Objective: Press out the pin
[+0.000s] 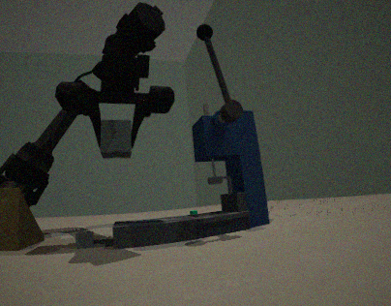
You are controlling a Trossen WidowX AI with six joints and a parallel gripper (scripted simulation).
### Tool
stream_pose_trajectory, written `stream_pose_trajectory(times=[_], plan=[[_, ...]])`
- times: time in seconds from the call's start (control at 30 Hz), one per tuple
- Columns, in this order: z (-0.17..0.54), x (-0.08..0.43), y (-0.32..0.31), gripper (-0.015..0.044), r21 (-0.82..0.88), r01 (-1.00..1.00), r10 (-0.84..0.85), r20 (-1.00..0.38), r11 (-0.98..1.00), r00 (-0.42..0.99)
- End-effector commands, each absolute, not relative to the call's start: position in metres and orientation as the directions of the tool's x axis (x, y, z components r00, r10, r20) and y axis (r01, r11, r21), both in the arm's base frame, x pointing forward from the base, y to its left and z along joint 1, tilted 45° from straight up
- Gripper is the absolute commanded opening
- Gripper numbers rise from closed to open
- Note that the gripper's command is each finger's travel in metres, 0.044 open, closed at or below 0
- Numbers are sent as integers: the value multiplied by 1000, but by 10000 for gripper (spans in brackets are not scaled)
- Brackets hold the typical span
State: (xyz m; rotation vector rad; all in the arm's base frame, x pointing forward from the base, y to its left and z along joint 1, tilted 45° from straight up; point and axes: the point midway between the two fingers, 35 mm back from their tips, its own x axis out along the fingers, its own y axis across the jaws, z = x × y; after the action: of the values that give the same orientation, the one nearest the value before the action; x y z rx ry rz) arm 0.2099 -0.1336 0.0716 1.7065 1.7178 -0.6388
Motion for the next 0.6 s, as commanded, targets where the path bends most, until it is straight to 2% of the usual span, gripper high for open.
stream_pose_trajectory(times=[0.0,0.27,0.57], plan=[[64,218,-120,0,85,996,693,-720,41,32],[43,237,-82,0,87,995,697,-717,41,34],[32,239,-69,0,88,995,697,-716,42,34]])
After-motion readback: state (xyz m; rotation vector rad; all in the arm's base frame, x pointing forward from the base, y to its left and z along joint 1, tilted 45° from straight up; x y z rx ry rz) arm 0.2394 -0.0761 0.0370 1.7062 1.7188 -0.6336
